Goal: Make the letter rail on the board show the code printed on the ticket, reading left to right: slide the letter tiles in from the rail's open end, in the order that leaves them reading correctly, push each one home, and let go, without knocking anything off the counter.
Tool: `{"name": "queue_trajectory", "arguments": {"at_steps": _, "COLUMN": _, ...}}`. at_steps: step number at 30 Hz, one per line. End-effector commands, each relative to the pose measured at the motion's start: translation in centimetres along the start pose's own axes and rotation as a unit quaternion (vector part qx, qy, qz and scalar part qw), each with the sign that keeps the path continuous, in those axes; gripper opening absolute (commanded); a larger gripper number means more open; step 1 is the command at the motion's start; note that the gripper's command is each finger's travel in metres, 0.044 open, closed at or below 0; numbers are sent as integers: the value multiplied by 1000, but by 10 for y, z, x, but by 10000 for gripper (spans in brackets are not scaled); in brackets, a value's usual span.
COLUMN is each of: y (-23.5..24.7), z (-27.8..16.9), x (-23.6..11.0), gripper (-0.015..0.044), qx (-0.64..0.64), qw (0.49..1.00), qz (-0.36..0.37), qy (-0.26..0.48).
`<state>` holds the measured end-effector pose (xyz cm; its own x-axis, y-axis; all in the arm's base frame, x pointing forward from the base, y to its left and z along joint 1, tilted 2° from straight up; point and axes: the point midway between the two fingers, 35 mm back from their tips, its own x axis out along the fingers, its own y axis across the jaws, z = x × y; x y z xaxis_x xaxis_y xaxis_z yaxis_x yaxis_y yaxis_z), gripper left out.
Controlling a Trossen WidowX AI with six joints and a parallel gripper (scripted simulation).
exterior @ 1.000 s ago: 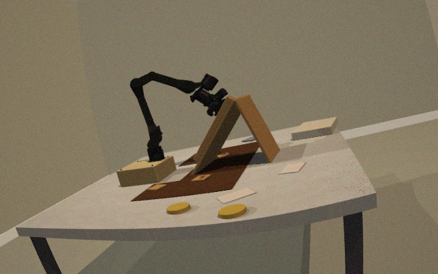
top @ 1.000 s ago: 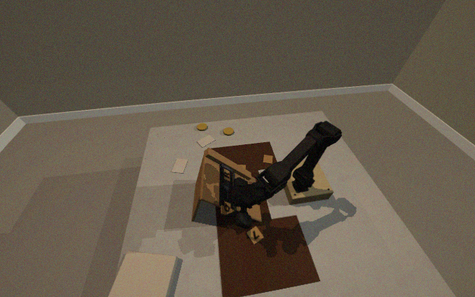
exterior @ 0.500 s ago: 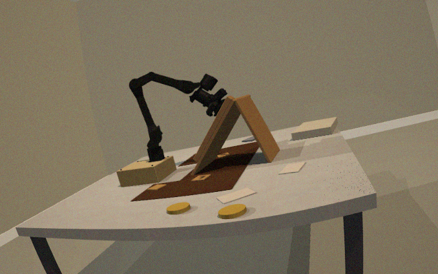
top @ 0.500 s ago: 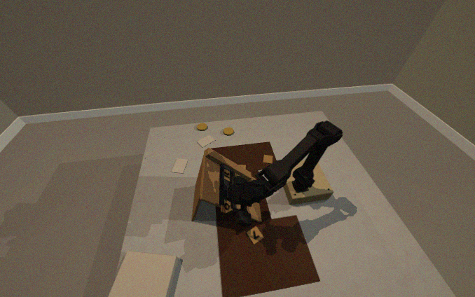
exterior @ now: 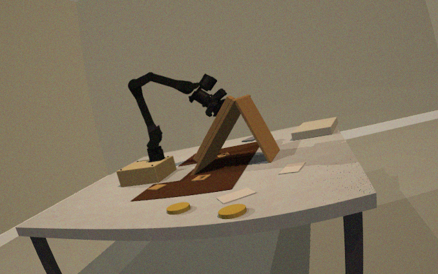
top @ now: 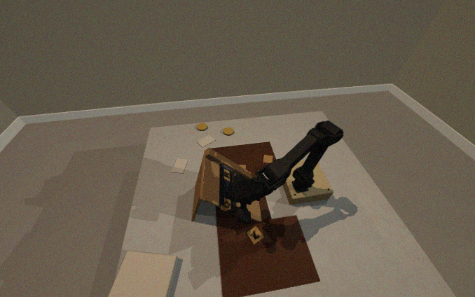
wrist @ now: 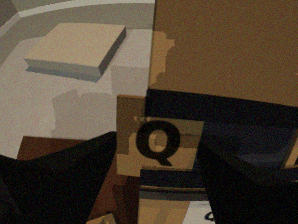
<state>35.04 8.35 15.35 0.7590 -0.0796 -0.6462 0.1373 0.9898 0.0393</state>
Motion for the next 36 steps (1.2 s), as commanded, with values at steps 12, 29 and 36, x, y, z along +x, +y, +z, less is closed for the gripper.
{"name": "queue_trajectory", "arguments": {"at_steps": 12, "y": -7, "z": -2, "x": 1, "gripper": 0, "qx": -2, "qw": 1000, "qz": 2, "qy": 2}}
{"name": "queue_trajectory", "arguments": {"at_steps": 29, "y": -15, "z": 0, "x": 0, "gripper": 0, "qx": -3, "qw": 1000, "qz": 2, "qy": 2}}
{"name": "queue_trajectory", "arguments": {"at_steps": 36, "y": -20, "z": 0, "x": 0, "gripper": 0, "qx": -3, "qw": 1000, "qz": 2, "qy": 2}}
